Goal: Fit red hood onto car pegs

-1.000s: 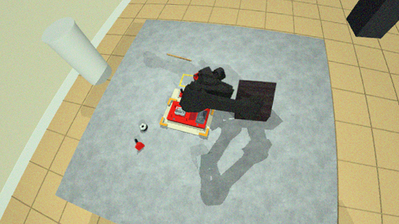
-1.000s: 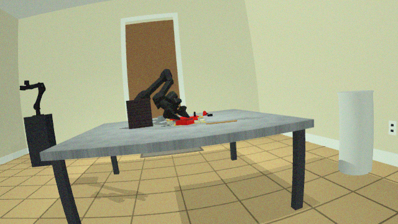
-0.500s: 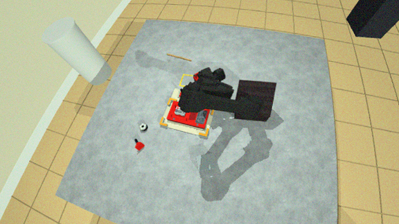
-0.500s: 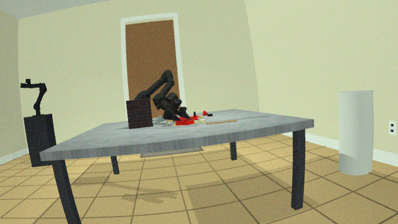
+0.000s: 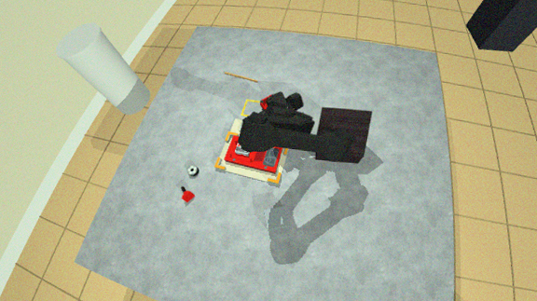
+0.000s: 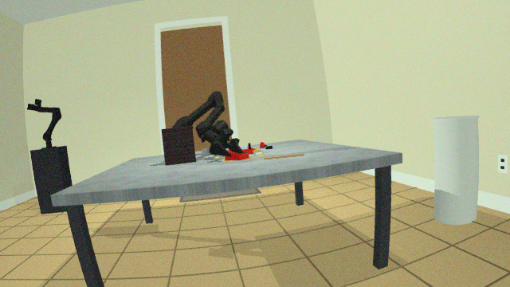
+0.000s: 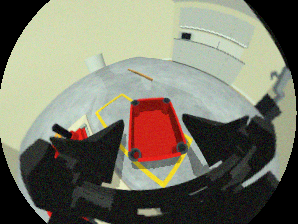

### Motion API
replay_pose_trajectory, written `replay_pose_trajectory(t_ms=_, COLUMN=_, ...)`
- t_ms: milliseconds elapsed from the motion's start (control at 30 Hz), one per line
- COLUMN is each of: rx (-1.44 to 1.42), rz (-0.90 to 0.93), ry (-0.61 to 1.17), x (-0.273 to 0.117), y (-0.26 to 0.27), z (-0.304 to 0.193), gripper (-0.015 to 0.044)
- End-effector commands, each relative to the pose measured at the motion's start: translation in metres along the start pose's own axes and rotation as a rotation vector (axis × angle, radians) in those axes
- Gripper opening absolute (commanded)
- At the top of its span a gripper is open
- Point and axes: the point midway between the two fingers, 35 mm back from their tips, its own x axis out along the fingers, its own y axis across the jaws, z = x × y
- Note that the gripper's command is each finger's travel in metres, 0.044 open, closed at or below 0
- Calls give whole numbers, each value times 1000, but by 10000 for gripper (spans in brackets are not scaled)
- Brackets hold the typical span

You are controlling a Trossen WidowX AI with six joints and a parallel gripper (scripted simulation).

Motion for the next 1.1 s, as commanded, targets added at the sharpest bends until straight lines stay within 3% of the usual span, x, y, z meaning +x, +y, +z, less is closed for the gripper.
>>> replay_pose_trajectory(t_ms=0, rx=6, rz=0, ry=-8, x=2, y=0, z=0, gripper=440)
replay_pose_trajectory(t_ms=533, rx=7, rz=1, ry=-8, x=5, y=0, z=-7, gripper=440)
replay_pose_trajectory(t_ms=667, rx=0, rz=0, ry=0, x=4, y=0, z=-7, gripper=335)
replay_pose_trajectory(t_ms=967, rx=0, rz=0, ry=0, x=4, y=0, z=-7, gripper=275)
replay_pose_trajectory(t_ms=1067, rx=0, rz=0, ry=0, x=3, y=0, z=-6, gripper=196)
